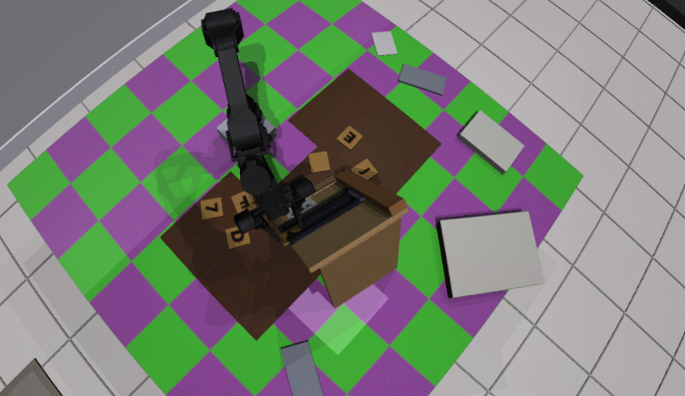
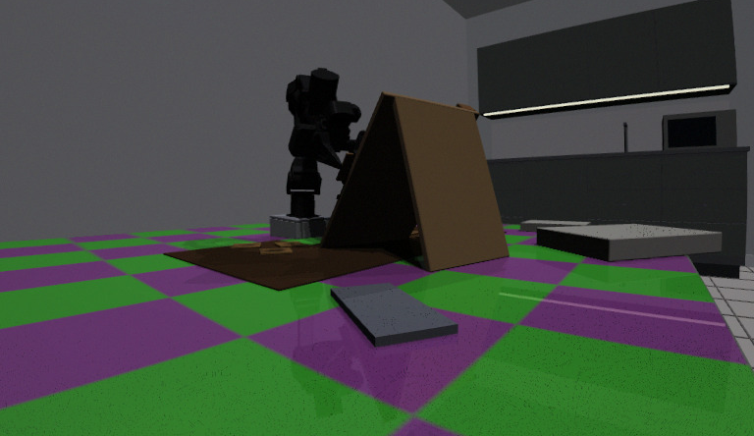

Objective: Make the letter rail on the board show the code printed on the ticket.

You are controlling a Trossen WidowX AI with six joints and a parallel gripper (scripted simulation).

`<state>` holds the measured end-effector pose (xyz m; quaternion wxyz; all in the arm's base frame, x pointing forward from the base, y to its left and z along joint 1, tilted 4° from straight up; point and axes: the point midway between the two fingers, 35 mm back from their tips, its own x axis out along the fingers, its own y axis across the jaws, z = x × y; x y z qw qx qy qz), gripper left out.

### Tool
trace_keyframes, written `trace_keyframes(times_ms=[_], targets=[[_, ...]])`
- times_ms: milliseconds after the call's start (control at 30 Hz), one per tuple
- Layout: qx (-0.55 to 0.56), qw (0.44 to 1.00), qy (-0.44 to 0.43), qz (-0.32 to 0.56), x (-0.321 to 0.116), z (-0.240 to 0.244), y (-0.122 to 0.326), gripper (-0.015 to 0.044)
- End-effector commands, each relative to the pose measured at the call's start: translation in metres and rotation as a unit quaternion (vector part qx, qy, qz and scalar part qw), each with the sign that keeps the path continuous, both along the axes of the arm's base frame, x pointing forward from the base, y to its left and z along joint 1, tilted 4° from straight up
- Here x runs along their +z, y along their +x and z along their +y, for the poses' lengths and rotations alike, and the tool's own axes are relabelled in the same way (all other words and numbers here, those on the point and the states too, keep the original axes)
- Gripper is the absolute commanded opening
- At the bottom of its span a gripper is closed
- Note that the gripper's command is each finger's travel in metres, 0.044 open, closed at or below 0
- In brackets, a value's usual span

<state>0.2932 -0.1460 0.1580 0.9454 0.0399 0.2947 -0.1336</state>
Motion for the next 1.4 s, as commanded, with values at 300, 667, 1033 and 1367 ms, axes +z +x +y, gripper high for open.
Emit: trace_keyframes(times_ms=[300,667,1033,1367], targets=[[-0.002,1.0,0.001,0.0,0.0,0.004,0.001,0.0],[-0.002,1.0,0.001,0.0,0.0,0.009,0.003,0.0],[-0.002,1.0,0.001,0.0,0.0,0.015,0.004,0.0],[-0.002,1.0,0.001,0.0,0.0,0.019,0.005,0.0]])
